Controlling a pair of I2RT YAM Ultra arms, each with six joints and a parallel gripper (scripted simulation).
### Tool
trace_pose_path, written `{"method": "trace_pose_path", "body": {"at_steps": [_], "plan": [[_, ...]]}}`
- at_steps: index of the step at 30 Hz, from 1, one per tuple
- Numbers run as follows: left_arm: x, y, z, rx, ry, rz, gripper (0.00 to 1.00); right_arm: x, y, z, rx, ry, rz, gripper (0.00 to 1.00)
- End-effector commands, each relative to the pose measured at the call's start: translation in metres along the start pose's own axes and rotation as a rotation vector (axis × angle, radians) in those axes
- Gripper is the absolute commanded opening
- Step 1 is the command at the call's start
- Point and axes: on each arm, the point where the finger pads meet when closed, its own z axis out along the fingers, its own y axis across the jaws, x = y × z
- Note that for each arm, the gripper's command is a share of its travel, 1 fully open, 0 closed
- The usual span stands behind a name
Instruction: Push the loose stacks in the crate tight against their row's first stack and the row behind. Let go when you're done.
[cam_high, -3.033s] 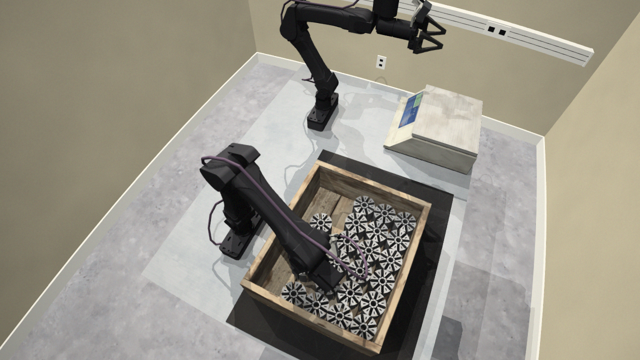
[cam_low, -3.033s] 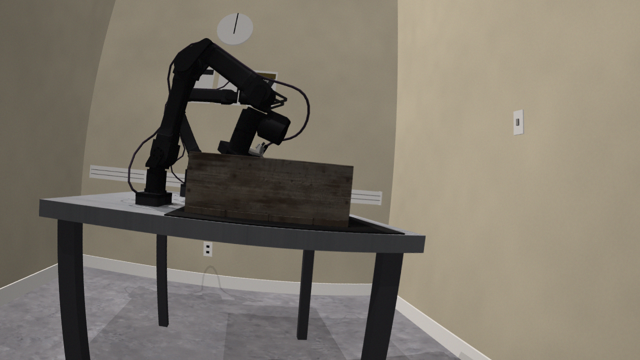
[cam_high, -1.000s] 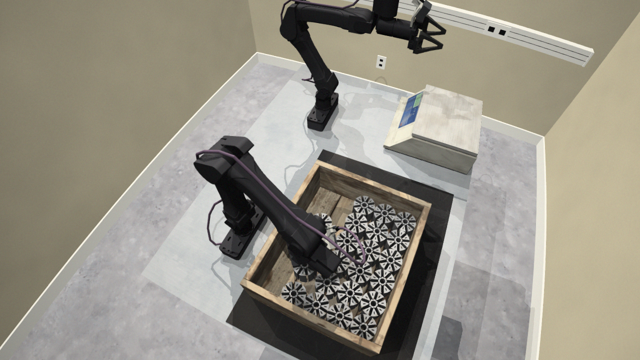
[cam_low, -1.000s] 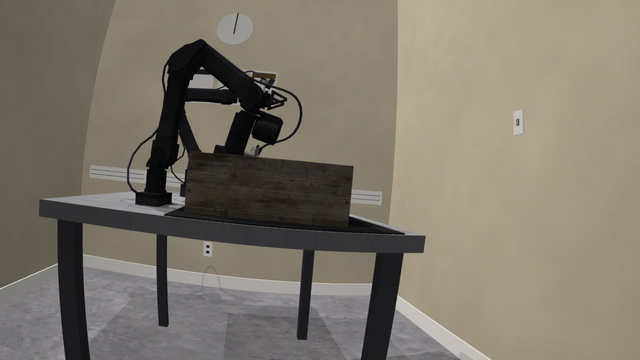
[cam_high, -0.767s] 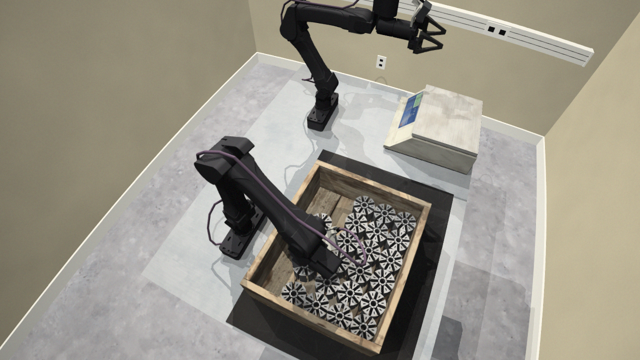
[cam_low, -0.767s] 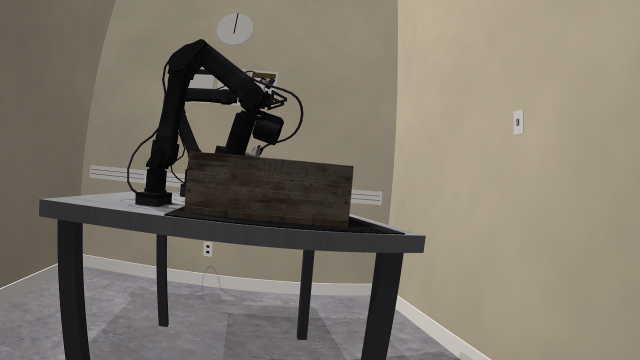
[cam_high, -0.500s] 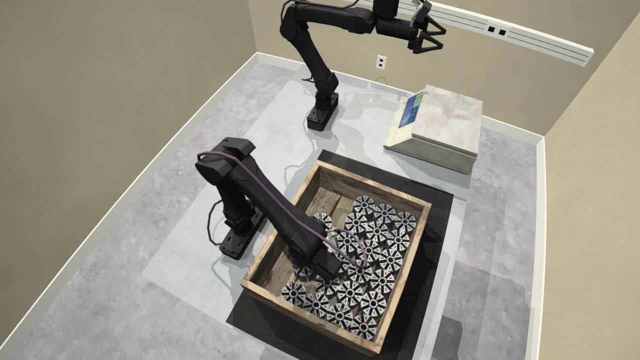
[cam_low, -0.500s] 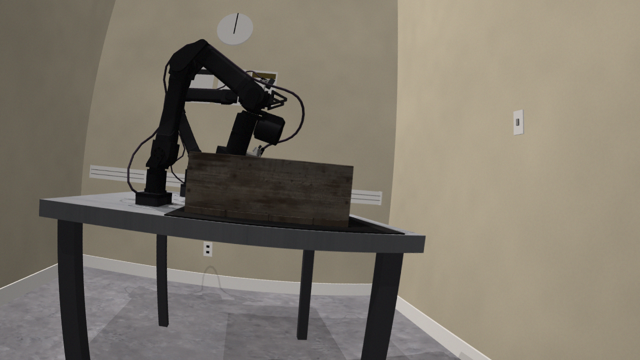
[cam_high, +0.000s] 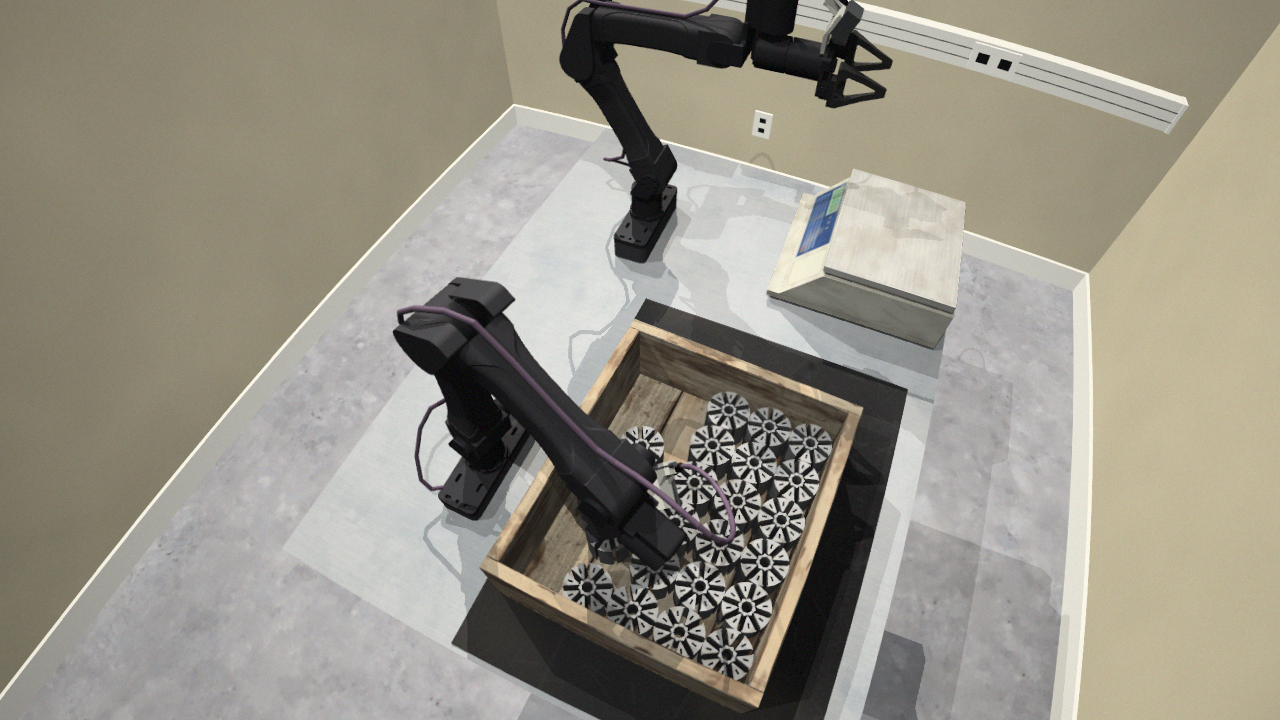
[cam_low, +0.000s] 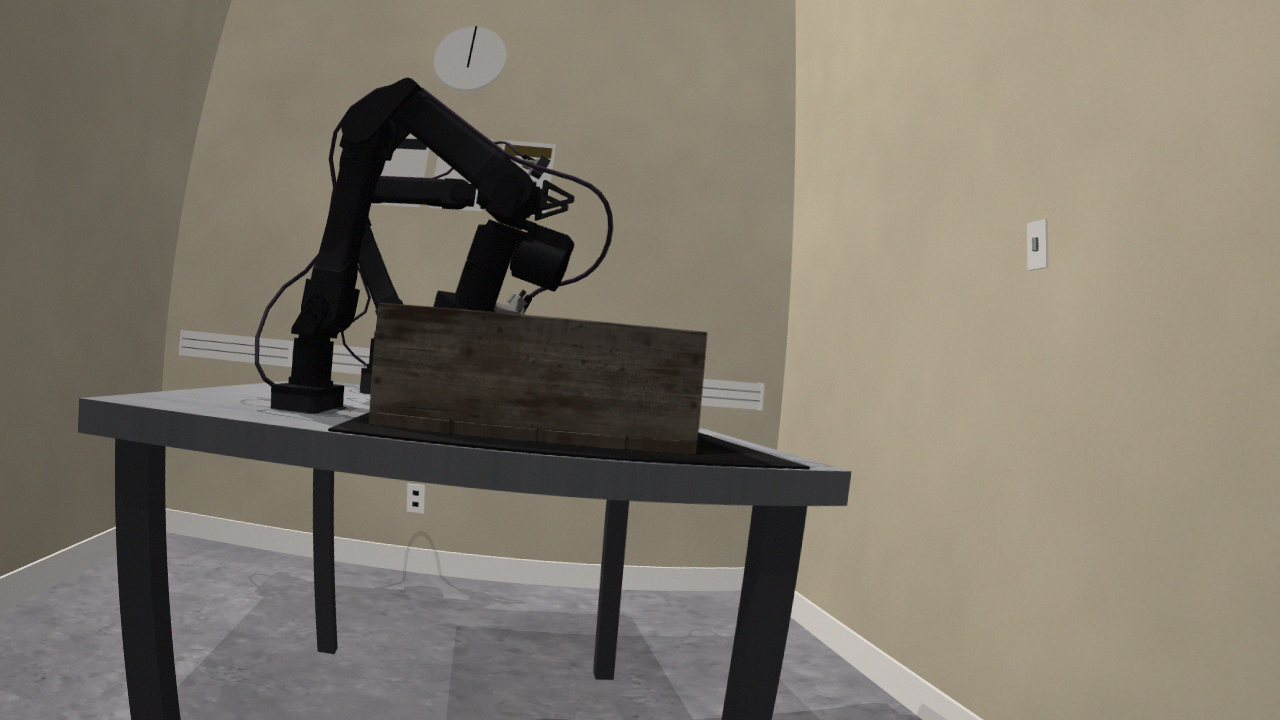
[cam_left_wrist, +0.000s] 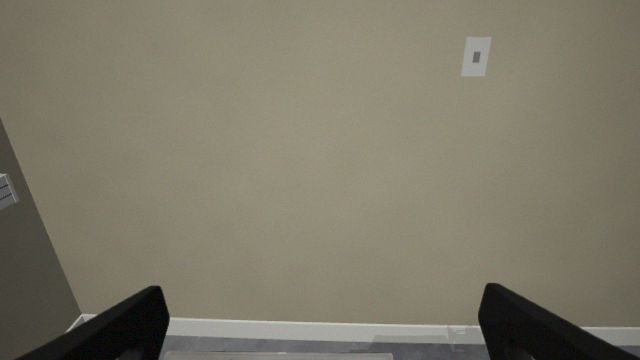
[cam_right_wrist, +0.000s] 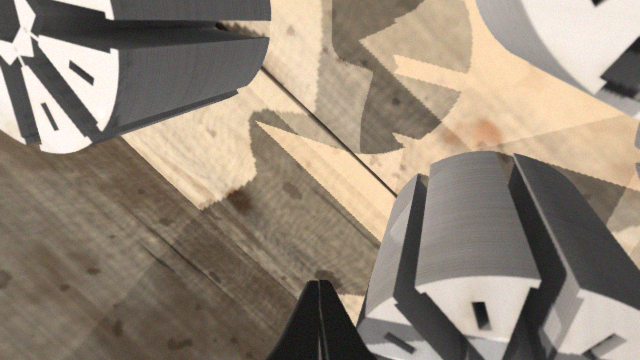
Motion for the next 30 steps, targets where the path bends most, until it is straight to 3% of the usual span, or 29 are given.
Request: {"method": "trace_pose_path", "body": {"at_steps": [1,30], "plan": [[-0.038,-0.007,-0.005,0.02,-0.099,-0.002,1.0,-0.004,-0.014,-0.006,0.033,-0.012,-0.01,0.01],[-0.038,-0.007,-0.005,0.02,-0.099,-0.002,1.0,-0.007,-0.038,-0.012,0.068,-0.025,-0.01,0.01]]}}
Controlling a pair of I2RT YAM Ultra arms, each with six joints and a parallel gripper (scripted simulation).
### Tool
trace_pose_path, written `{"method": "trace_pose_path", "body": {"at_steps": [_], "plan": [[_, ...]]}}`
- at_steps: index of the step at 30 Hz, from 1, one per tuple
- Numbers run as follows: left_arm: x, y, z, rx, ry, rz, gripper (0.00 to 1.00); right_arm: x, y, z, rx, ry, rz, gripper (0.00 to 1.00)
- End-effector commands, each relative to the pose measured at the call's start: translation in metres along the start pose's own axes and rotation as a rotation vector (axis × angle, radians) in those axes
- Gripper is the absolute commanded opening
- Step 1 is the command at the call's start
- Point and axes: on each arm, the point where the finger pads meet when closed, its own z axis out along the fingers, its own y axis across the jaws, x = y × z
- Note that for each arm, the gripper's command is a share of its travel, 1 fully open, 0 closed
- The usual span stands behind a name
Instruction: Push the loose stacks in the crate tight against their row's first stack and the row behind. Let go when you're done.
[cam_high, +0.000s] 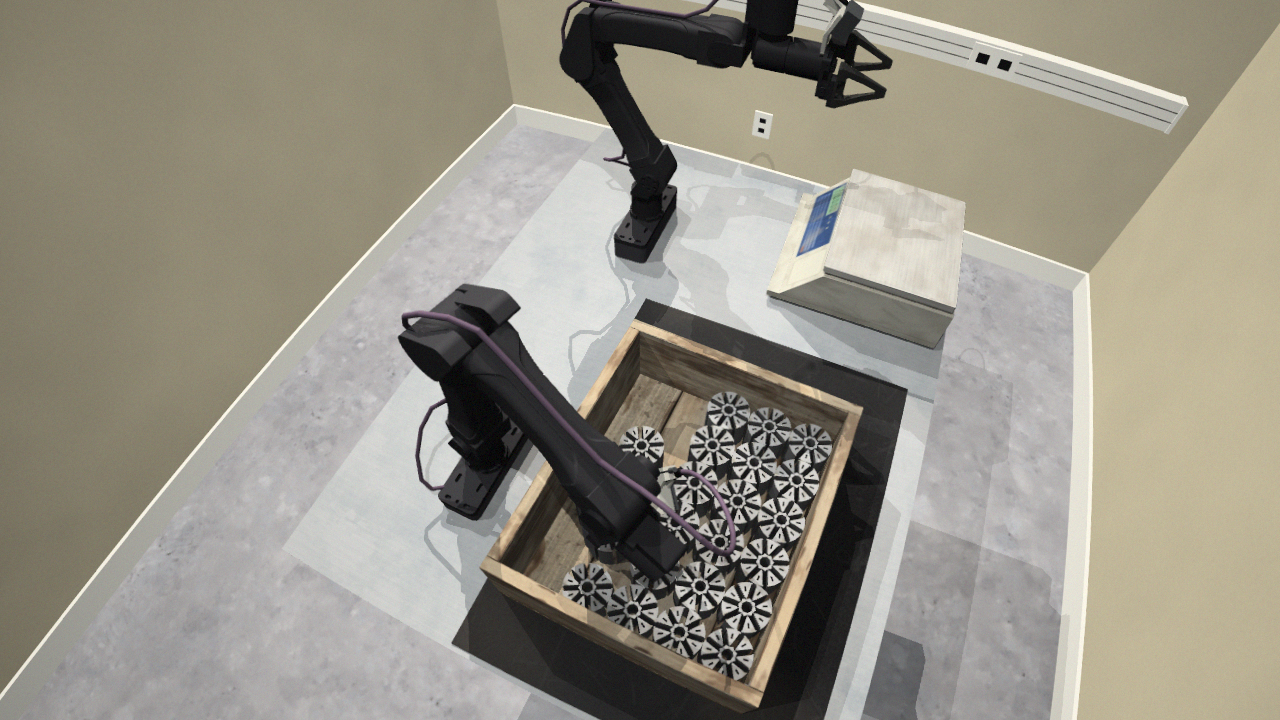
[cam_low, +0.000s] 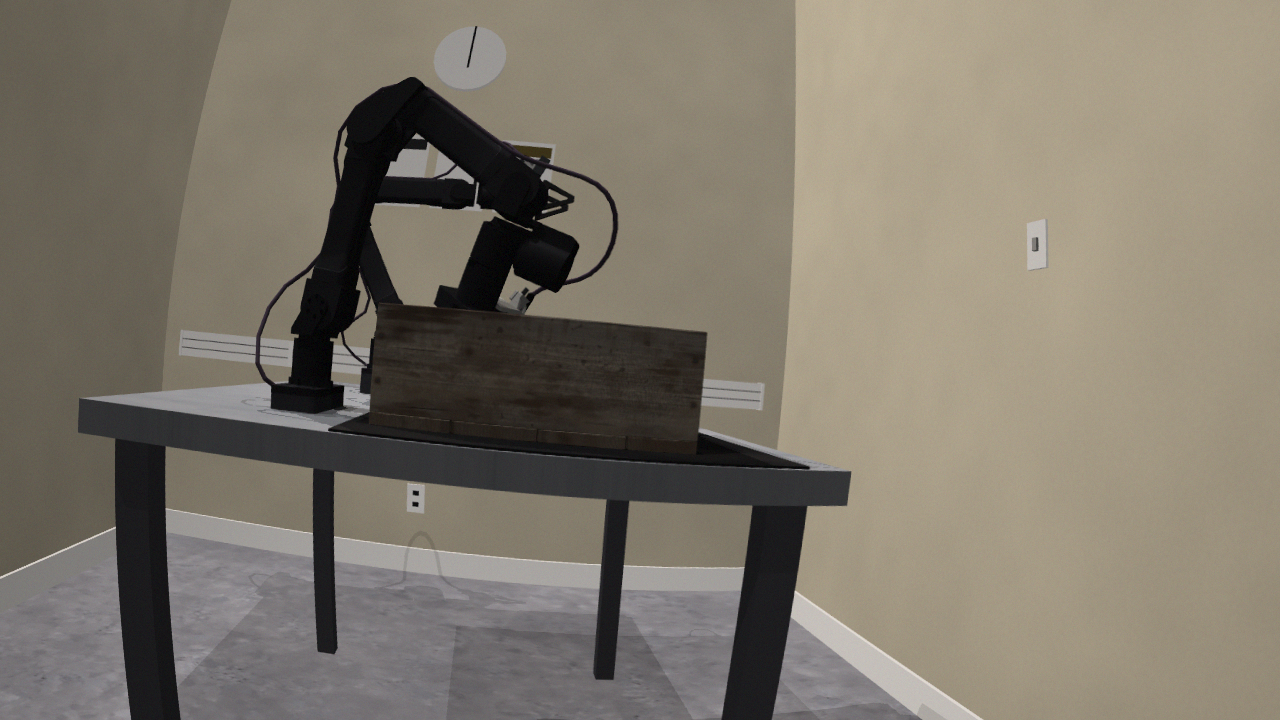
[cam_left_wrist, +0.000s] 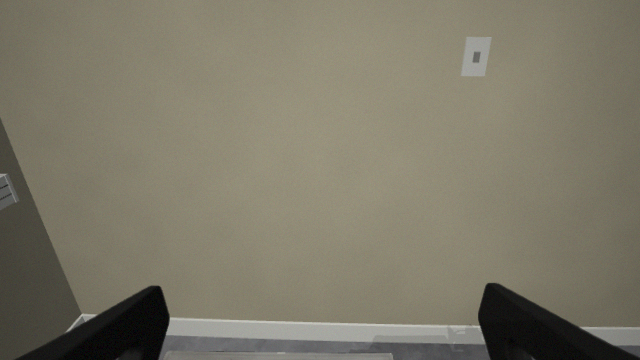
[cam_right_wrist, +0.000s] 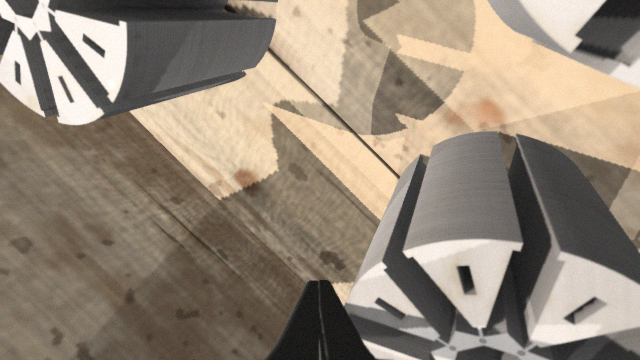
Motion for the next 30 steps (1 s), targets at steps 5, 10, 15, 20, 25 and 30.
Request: {"method": "trace_pose_path", "body": {"at_steps": [5,10,15,20,25,30], "plan": [[-0.038,-0.007,-0.005,0.02,-0.099,-0.002,1.0,-0.011,-0.041,-0.009,0.121,-0.04,-0.012,0.01],[-0.038,-0.007,-0.005,0.02,-0.099,-0.002,1.0,-0.01,-0.043,-0.01,0.121,-0.036,-0.01,0.01],[-0.038,-0.007,-0.005,0.02,-0.099,-0.002,1.0,-0.009,-0.046,-0.011,0.125,-0.032,-0.009,0.01],[-0.038,-0.007,-0.005,0.02,-0.099,-0.002,1.0,-0.008,-0.05,-0.012,0.126,-0.029,-0.009,0.01],[-0.038,-0.007,-0.005,0.02,-0.099,-0.002,1.0,-0.008,-0.052,-0.012,0.127,-0.026,-0.009,0.01],[-0.038,-0.007,-0.005,0.02,-0.099,-0.002,1.0,-0.007,-0.056,-0.013,0.13,-0.021,-0.008,0.01]]}}
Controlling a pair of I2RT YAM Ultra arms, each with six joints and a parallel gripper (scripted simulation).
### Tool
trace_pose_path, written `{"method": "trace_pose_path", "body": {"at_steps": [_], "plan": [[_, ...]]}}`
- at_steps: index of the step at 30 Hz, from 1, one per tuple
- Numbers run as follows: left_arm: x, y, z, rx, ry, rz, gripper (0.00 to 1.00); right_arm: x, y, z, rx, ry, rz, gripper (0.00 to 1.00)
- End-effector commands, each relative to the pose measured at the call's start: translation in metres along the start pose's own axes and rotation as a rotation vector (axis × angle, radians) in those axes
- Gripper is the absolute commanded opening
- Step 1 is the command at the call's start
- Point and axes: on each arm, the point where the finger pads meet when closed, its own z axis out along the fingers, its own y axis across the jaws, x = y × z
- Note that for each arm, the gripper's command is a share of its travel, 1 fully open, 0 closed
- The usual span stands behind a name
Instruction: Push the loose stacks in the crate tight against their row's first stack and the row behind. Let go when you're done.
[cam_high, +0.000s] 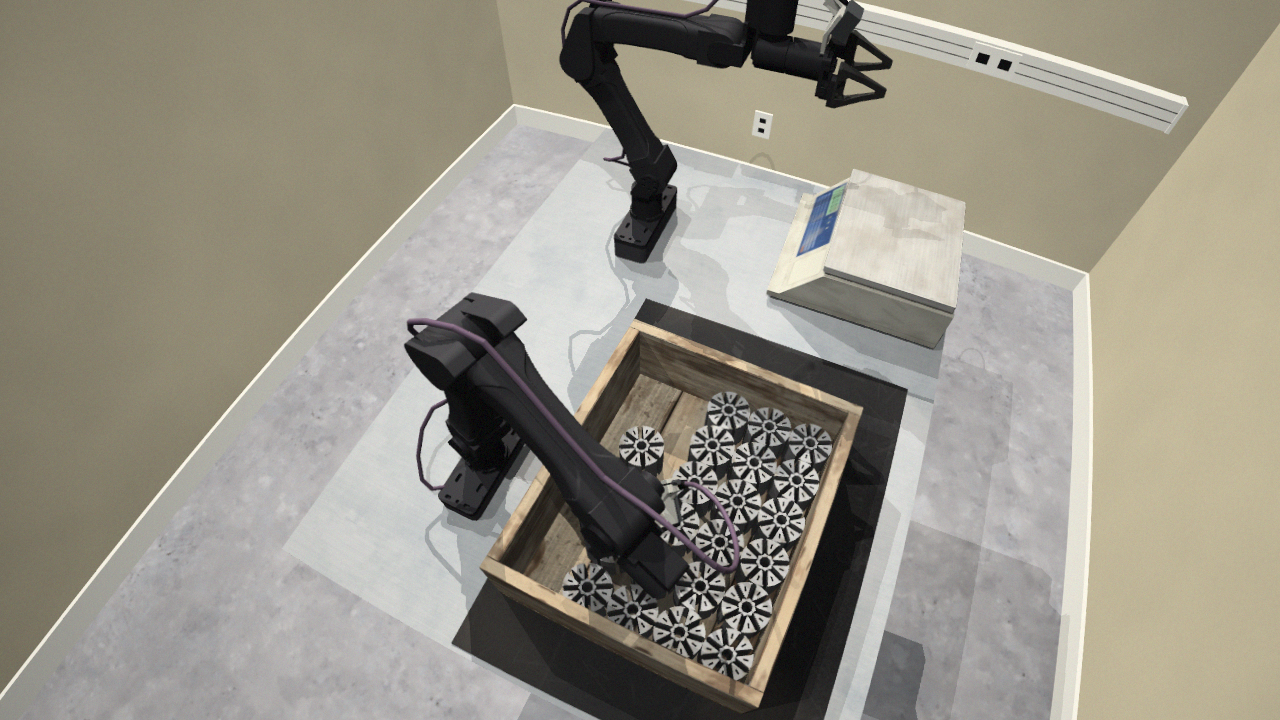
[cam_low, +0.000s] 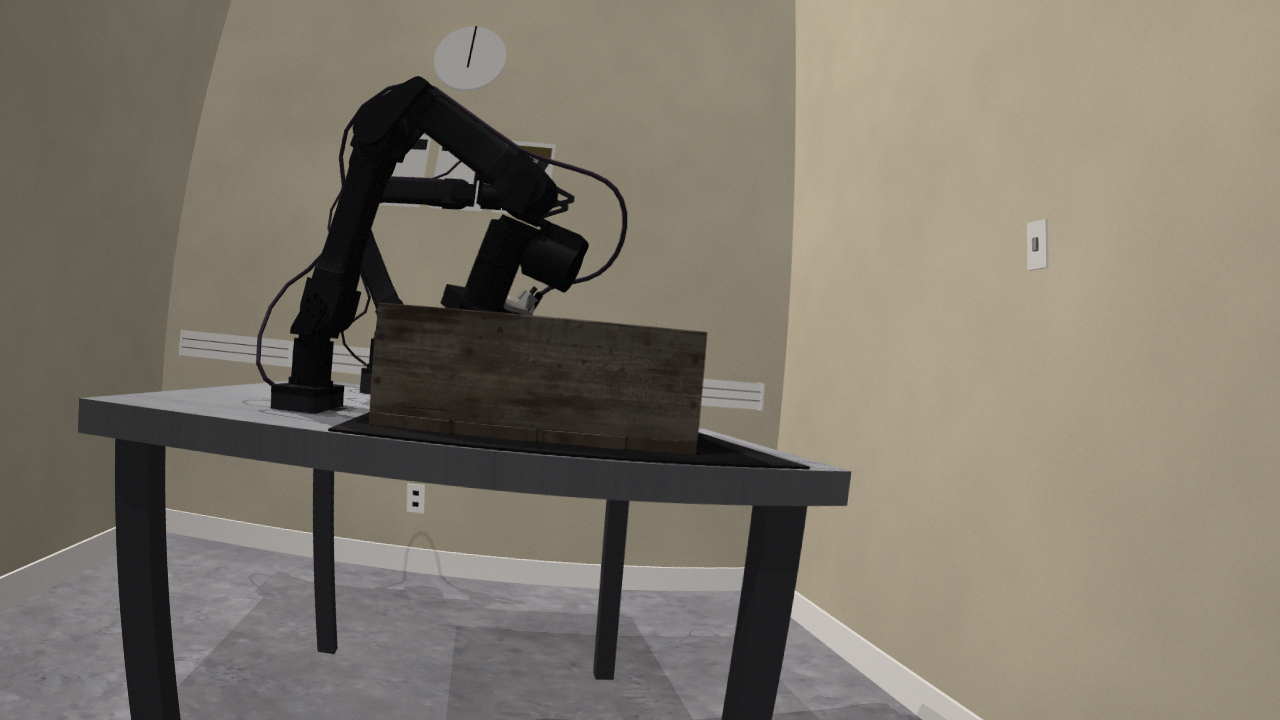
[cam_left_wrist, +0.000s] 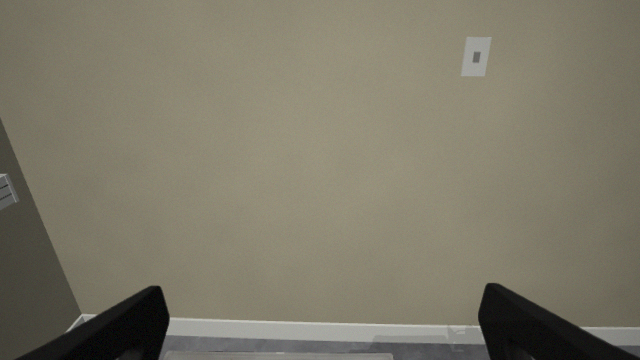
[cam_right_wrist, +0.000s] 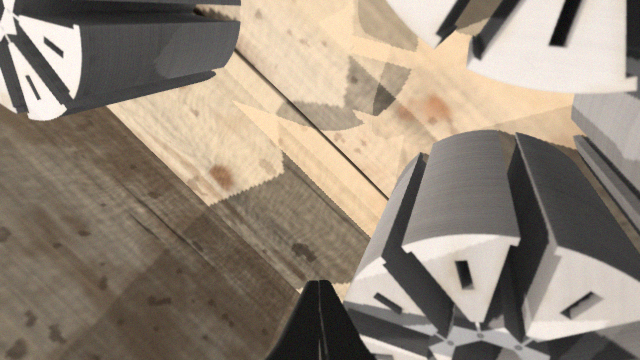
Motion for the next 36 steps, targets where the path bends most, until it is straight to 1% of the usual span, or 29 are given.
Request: {"method": "trace_pose_path", "body": {"at_steps": [1,24,25,26,27,29,30,31,33,35,36], "plan": [[-0.038,-0.007,-0.005,0.02,-0.099,-0.002,1.0,-0.006,-0.041,-0.006,0.133,-0.016,-0.014,0.01],[-0.038,-0.007,-0.005,0.02,-0.099,-0.002,1.0,-0.006,-0.05,-0.008,0.133,-0.015,-0.01,0.01],[-0.038,-0.007,-0.005,0.02,-0.099,-0.002,1.0,0.003,-0.029,-0.006,0.047,0.013,0.005,0.01],[-0.038,-0.007,-0.005,0.02,-0.099,-0.002,1.0,0.006,-0.025,-0.003,0.036,0.02,0.007,0.01],[-0.038,-0.007,-0.005,0.02,-0.099,-0.002,1.0,0.009,-0.018,-0.002,0.038,0.019,0.01,0.01],[-0.038,-0.007,-0.005,0.02,-0.099,-0.002,1.0,0.009,-0.018,-0.002,0.038,0.019,0.01,0.01],[-0.038,-0.007,-0.005,0.02,-0.099,-0.002,1.0,0.002,-0.023,-0.013,0.077,-0.006,0.006,0.01],[-0.038,-0.007,-0.005,0.02,-0.099,-0.002,1.0,0.001,-0.024,-0.017,0.093,-0.017,0.008,0.01],[-0.038,-0.007,-0.005,0.02,-0.099,-0.002,1.0,-0.004,-0.02,-0.015,0.088,-0.009,-0.012,0.01],[-0.038,-0.007,-0.005,0.02,-0.099,-0.002,1.0,0.001,-0.022,-0.011,0.071,-0.004,0.003,0.01],[-0.038,-0.007,-0.005,0.02,-0.099,-0.002,1.0,0.0,-0.015,-0.01,0.071,-0.001,-0.013,0.01]]}}
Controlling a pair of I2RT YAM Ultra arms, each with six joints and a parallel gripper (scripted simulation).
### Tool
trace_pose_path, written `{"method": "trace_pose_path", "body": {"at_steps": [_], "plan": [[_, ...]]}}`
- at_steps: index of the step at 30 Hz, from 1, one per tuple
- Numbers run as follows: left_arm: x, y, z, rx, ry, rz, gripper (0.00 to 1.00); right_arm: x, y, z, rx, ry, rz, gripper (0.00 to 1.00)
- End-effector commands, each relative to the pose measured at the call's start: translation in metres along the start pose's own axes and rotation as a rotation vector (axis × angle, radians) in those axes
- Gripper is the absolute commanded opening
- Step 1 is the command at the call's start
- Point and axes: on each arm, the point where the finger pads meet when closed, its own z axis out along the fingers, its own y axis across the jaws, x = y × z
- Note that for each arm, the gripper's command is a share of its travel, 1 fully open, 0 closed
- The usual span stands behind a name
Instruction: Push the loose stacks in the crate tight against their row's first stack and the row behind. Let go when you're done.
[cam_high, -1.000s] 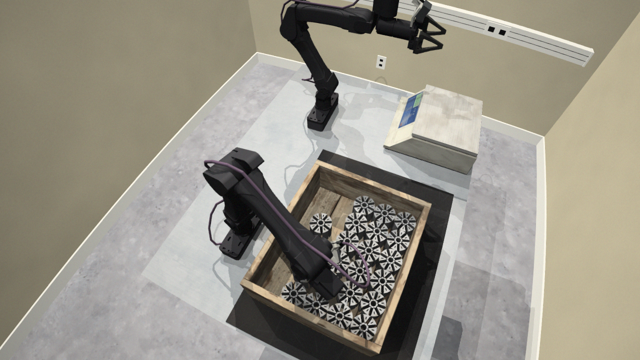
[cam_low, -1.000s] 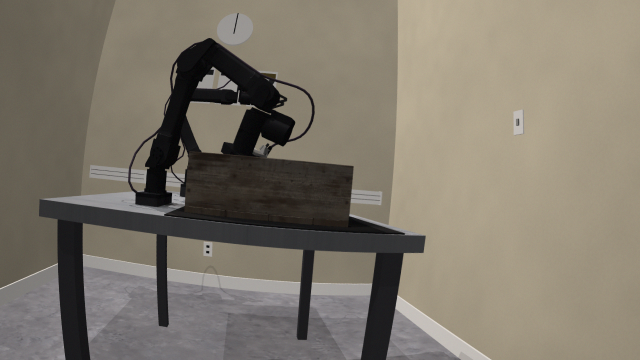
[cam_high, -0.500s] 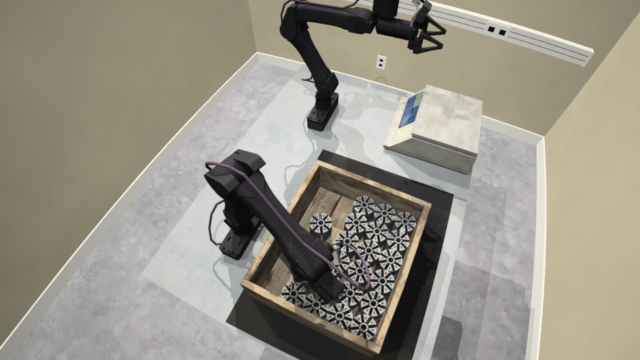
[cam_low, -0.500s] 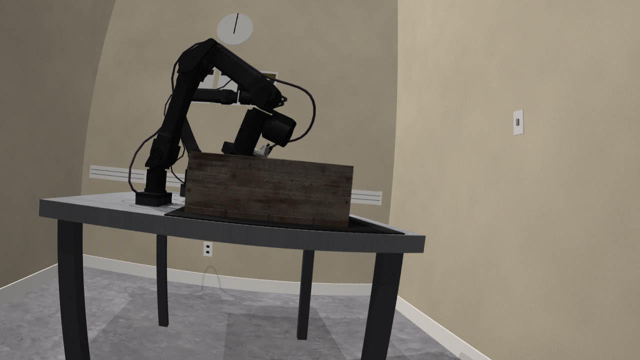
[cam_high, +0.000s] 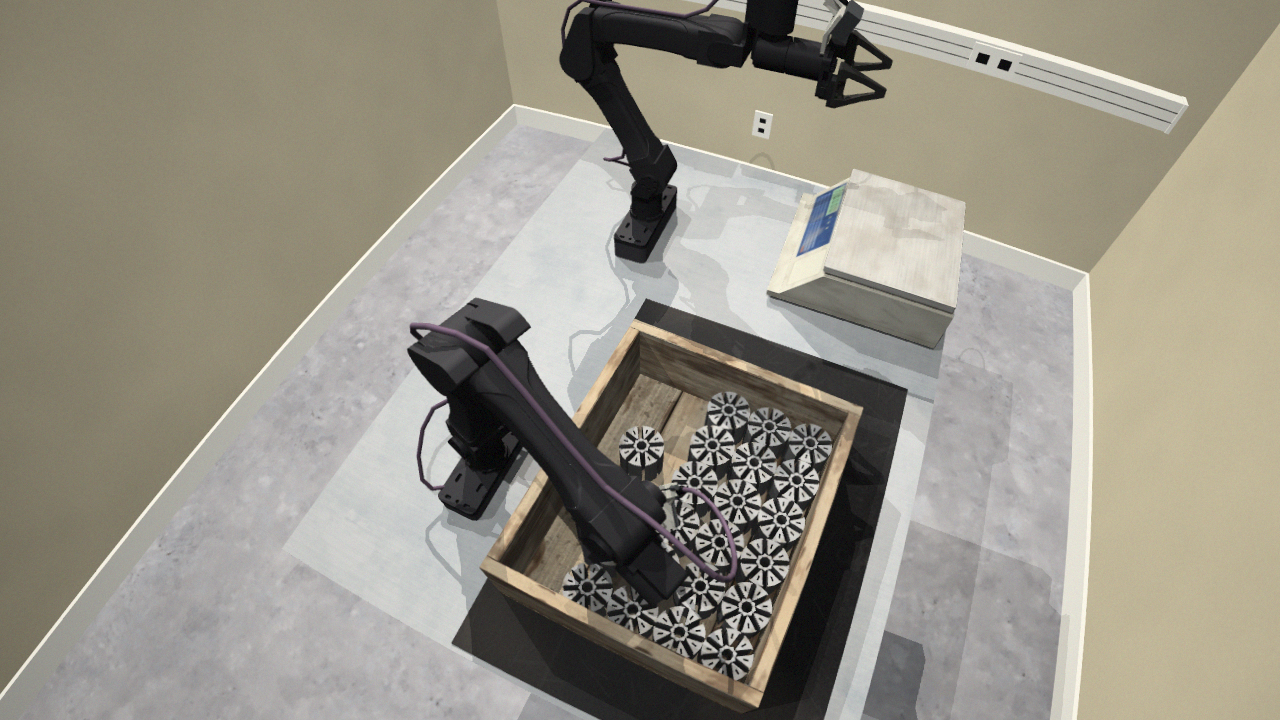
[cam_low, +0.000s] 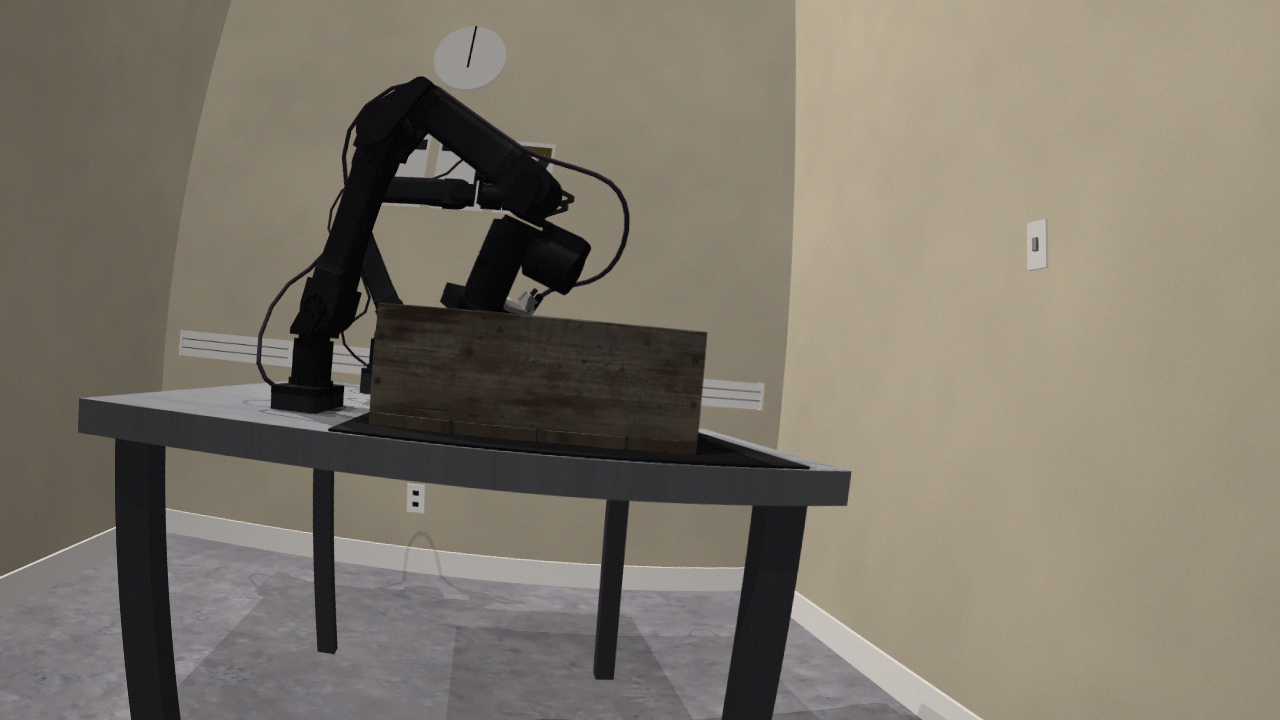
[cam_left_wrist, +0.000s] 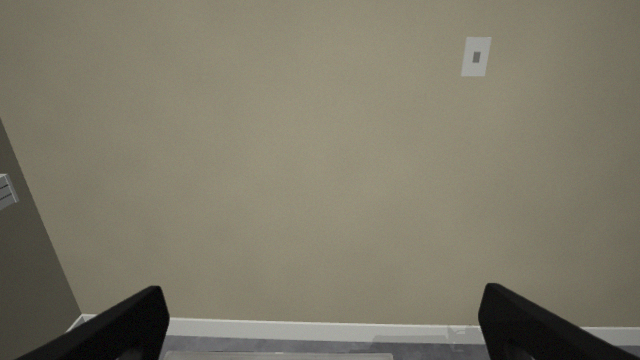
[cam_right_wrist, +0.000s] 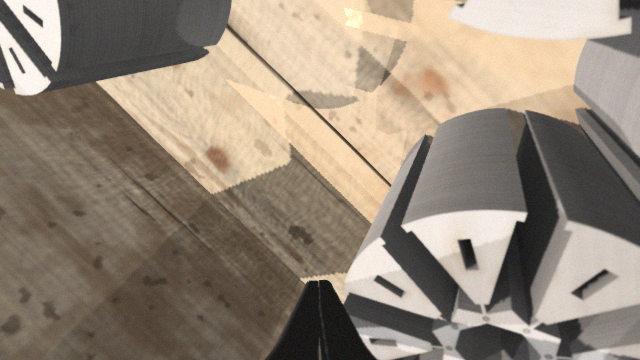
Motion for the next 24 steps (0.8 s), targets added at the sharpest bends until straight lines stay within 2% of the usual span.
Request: {"method": "trace_pose_path", "body": {"at_steps": [1,14,24], "plan": [[-0.038,-0.007,-0.005,0.02,-0.099,-0.002,1.0,-0.004,-0.015,-0.007,0.082,-0.029,-0.006,0.01],[-0.038,-0.007,-0.005,0.02,-0.099,-0.002,1.0,-0.014,-0.008,-0.008,0.07,-0.058,-0.023,0.01],[-0.038,-0.007,-0.005,0.02,-0.099,-0.002,1.0,-0.01,-0.005,-0.004,0.051,-0.058,-0.012,0.01]]}}
